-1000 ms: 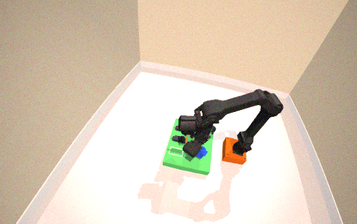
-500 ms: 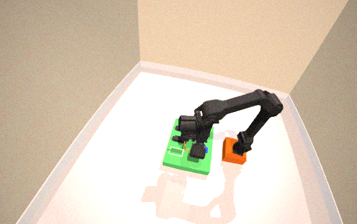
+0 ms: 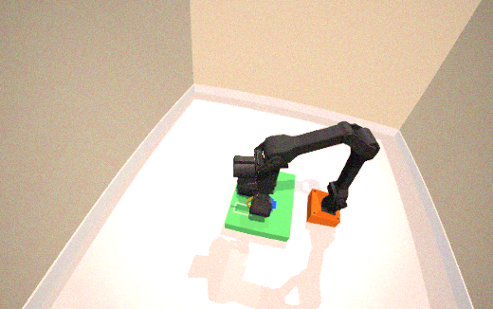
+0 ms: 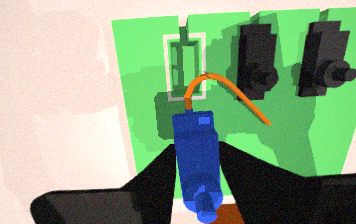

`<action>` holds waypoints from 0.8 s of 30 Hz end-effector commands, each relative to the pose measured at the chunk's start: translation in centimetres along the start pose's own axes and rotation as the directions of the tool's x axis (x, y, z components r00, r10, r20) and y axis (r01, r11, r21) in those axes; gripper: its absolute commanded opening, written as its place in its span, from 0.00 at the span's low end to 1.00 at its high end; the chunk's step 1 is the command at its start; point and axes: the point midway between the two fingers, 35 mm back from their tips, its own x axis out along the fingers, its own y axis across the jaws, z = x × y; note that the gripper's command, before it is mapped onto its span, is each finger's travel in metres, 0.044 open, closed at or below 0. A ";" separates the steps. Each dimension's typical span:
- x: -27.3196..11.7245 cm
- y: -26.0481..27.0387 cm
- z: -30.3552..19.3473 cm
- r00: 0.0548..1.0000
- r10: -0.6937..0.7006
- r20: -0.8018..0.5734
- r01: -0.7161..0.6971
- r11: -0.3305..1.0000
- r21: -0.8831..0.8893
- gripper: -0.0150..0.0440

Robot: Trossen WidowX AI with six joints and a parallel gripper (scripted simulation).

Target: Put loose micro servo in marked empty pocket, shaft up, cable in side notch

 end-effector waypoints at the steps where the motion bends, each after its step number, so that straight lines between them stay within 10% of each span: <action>1: -0.2 0.0 1.5 1.000 0.003 0.008 -0.003 1.000 -0.006 0.25; 24: 0.1 0.1 7.1 1.000 0.003 0.013 -0.003 1.000 -0.006 0.25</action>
